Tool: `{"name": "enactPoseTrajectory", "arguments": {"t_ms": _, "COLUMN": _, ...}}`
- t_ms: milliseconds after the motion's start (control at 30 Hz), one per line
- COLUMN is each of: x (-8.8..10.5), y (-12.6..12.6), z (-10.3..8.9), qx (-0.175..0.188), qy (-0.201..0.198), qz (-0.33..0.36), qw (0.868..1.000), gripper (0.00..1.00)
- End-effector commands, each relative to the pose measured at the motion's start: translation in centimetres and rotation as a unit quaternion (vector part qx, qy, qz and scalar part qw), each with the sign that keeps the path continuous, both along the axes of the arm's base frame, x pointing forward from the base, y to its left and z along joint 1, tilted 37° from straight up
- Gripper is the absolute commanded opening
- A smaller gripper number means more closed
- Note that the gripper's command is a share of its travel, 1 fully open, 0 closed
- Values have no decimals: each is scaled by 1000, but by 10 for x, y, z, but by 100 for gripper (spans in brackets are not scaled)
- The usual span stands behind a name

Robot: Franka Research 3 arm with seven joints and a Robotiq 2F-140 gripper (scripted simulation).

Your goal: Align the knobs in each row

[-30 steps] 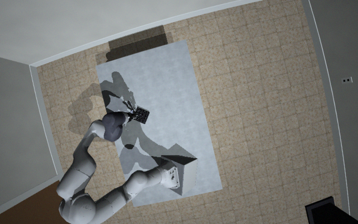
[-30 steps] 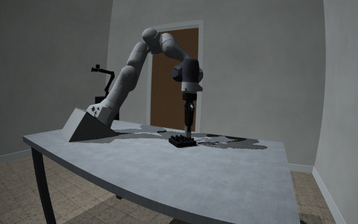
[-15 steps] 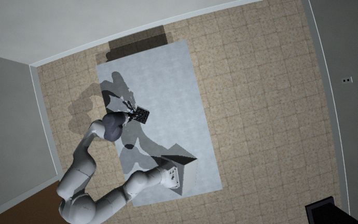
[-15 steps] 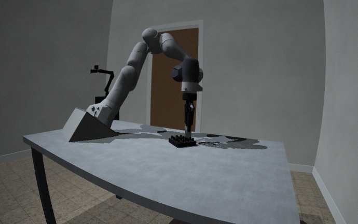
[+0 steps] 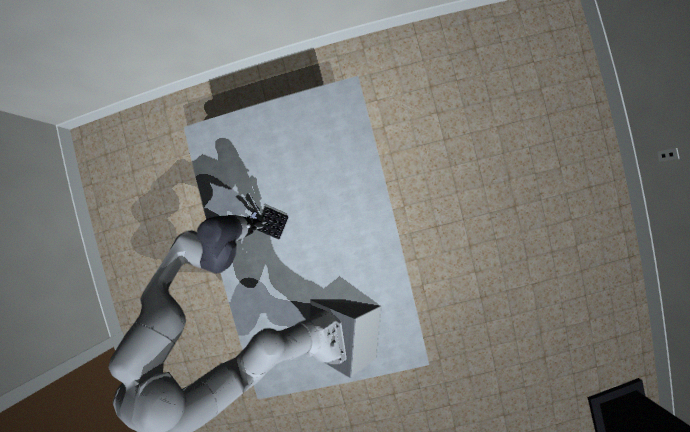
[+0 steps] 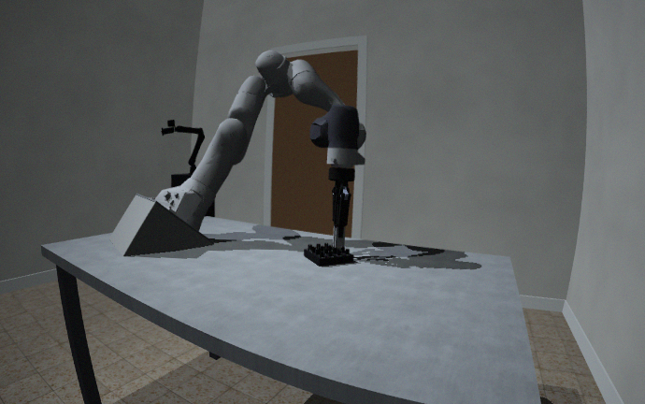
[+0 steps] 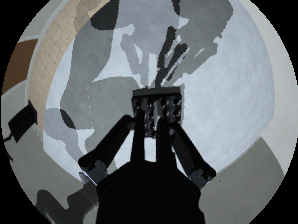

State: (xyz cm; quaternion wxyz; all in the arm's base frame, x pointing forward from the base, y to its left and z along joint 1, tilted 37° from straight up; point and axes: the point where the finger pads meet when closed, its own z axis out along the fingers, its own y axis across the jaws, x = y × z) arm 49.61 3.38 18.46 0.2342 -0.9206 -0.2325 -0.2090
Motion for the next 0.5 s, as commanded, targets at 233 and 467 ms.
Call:
{"name": "enactPoseTrajectory", "arguments": {"t_ms": 233, "x": 0, "y": -1, "z": -1, "qx": -1, "qy": -1, "qz": 0, "qw": 1000, "gripper": 5}}
{"name": "enactPoseTrajectory", "arguments": {"t_ms": 467, "x": 0, "y": -1, "z": -1, "qx": -1, "qy": -1, "qz": 0, "qw": 1000, "gripper": 5}}
